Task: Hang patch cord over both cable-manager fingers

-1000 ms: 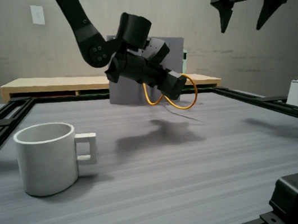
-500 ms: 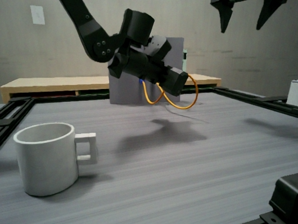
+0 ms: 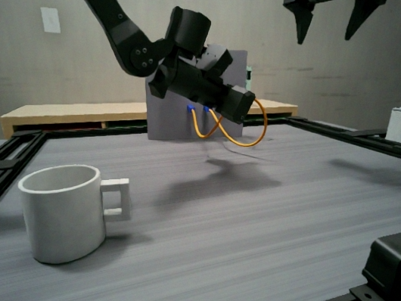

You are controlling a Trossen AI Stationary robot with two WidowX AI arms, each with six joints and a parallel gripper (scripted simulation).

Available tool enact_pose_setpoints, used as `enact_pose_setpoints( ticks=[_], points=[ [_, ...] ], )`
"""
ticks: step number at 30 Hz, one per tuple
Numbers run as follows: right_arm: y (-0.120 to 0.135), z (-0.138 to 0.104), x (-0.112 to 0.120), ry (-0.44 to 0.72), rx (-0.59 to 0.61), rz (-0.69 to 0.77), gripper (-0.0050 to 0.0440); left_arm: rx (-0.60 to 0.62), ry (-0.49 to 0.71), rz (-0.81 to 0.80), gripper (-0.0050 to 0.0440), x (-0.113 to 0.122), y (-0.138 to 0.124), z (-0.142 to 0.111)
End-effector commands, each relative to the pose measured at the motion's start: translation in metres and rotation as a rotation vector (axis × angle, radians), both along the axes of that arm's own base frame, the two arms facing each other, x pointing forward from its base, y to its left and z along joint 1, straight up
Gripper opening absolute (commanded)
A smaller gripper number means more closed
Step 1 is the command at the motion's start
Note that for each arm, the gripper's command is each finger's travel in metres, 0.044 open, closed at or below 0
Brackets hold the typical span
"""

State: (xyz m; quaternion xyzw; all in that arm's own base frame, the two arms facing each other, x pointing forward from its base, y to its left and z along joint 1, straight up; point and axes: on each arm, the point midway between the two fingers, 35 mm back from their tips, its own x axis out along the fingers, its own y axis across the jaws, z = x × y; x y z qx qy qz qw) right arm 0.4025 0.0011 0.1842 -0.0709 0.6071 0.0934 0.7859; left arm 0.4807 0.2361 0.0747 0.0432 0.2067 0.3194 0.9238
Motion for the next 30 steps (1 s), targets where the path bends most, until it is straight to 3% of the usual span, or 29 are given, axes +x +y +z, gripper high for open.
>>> enact_pose_setpoints(
  ticks=[1, 30],
  points=[
    [0.000, 0.014, -0.002, -0.039, -0.001, 0.000, 0.0440, 0.013, -0.063, 0.001, 0.0025, 0.008, 0.006, 0.034],
    [0.000, 0.014, -0.002, -0.039, -0.001, 0.000, 0.0440, -0.030, -0.050, 0.008, 0.0025, 0.012, 0.022, 0.050]
  ],
)
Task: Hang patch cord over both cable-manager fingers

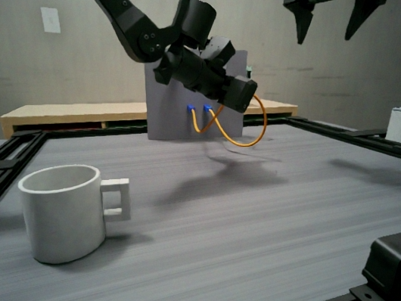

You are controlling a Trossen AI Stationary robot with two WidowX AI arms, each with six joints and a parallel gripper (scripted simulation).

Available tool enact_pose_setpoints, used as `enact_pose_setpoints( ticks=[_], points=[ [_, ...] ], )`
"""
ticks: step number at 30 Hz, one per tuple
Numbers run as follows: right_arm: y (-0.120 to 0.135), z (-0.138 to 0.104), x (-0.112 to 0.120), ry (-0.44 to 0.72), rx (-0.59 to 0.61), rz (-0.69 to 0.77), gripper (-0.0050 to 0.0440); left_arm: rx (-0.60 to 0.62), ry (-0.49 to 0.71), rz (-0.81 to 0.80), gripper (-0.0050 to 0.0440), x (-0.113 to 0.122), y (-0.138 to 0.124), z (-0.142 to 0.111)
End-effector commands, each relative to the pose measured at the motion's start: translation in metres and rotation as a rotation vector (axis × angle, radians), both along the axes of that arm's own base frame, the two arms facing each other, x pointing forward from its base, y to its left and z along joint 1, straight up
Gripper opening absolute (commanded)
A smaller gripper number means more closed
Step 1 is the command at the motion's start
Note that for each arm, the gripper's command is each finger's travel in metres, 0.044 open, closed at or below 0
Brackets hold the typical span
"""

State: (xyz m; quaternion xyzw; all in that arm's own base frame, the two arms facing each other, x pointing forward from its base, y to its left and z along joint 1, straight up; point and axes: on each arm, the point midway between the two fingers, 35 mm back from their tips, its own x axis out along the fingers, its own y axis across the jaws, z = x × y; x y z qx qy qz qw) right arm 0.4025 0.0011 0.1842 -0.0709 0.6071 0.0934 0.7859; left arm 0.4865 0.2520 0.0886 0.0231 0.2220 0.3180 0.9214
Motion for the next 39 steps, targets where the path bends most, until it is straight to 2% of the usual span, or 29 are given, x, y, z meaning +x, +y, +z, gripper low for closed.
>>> enact_pose_setpoints(
  ticks=[1, 39],
  points=[
    [0.000, 0.014, -0.002, -0.038, -0.001, 0.000, 0.0440, 0.016, -0.066, 0.001, 0.0025, 0.006, 0.006, 0.037],
    [0.000, 0.014, -0.002, -0.038, -0.001, 0.000, 0.0440, -0.044, -0.051, 0.014, 0.0025, 0.007, 0.026, 0.062]
  ],
)
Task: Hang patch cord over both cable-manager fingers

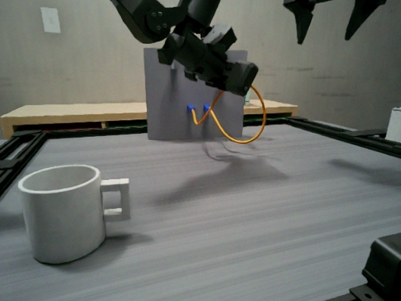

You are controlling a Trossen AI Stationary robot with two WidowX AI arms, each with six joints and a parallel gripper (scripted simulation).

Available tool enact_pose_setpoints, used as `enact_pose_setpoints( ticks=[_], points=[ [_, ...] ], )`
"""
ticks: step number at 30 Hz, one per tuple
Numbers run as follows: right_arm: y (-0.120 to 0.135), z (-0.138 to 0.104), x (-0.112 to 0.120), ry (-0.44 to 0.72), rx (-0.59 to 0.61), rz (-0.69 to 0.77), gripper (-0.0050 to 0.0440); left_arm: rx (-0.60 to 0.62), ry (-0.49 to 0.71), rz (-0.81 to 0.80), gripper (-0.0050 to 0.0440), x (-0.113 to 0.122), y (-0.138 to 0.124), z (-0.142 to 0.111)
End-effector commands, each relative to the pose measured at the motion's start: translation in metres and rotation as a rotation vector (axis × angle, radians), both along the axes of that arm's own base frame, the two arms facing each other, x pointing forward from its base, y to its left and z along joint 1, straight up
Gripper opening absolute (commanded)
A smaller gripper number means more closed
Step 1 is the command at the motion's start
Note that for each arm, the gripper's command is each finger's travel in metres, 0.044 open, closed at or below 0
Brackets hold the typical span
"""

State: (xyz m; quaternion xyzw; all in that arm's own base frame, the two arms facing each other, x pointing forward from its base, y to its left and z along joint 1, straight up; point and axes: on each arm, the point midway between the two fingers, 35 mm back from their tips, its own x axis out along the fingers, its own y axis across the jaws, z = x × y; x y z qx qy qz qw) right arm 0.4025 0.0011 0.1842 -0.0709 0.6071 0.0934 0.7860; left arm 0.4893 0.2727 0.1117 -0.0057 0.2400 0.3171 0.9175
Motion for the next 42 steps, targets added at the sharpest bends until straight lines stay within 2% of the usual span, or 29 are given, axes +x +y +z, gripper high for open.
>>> enact_pose_setpoints(
  ticks=[1, 42],
  points=[
    [0.000, 0.014, -0.002, -0.038, -0.001, 0.000, 0.0440, 0.021, -0.067, 0.001, 0.0025, 0.004, 0.005, 0.038],
    [0.000, 0.014, -0.002, -0.038, -0.001, 0.000, 0.0440, -0.040, -0.053, 0.016, 0.0025, 0.000, 0.022, 0.064]
  ],
)
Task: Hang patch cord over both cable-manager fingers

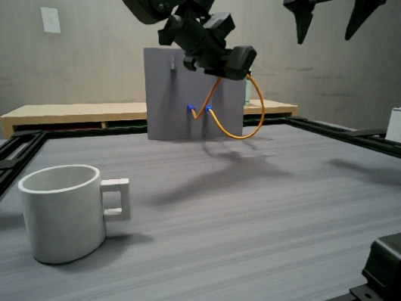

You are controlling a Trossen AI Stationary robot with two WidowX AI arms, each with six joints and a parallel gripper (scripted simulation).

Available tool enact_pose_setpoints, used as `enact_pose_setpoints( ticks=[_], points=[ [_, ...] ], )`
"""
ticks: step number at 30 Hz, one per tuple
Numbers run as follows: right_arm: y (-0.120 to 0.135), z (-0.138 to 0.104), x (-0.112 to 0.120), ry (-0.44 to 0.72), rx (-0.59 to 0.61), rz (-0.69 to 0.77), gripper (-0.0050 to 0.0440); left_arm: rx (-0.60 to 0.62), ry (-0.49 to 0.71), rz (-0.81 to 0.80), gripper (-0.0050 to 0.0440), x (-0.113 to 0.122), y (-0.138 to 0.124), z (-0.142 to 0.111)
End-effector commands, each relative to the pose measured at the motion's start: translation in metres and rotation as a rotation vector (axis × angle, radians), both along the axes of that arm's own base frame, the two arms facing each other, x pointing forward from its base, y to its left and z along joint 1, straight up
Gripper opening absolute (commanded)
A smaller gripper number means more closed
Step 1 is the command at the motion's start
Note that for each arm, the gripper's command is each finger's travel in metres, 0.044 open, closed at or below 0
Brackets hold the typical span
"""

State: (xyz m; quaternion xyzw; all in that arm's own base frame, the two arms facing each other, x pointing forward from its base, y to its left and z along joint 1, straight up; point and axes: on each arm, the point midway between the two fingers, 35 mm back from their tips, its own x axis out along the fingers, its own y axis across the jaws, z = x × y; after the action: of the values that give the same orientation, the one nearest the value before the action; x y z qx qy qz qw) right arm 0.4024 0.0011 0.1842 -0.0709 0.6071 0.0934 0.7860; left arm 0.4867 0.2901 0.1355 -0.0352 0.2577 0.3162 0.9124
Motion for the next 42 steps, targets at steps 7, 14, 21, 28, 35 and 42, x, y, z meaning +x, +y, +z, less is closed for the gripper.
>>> enact_pose_setpoints(
  ticks=[7, 14, 21, 28, 35, 42],
  points=[
    [0.000, 0.014, -0.002, -0.038, -0.001, 0.000, 0.0440, 0.015, -0.067, 0.005, 0.0025, 0.001, 0.007, 0.045],
    [0.000, 0.014, -0.002, -0.038, -0.001, 0.000, 0.0440, 0.007, -0.065, 0.007, 0.0025, 0.000, 0.009, 0.048],
    [0.000, 0.014, -0.002, -0.038, -0.001, 0.000, 0.0440, -0.004, -0.063, 0.010, 0.0025, -0.002, 0.011, 0.053],
    [0.000, 0.014, -0.002, -0.038, -0.001, 0.000, 0.0440, -0.011, -0.061, 0.012, 0.0025, -0.003, 0.013, 0.056],
    [0.000, 0.014, -0.002, -0.038, -0.001, 0.000, 0.0440, -0.021, -0.060, 0.014, 0.0025, -0.005, 0.015, 0.060],
    [0.000, 0.014, -0.002, -0.038, -0.001, 0.000, 0.0440, -0.030, -0.058, 0.017, 0.0025, -0.006, 0.017, 0.064]
  ],
)
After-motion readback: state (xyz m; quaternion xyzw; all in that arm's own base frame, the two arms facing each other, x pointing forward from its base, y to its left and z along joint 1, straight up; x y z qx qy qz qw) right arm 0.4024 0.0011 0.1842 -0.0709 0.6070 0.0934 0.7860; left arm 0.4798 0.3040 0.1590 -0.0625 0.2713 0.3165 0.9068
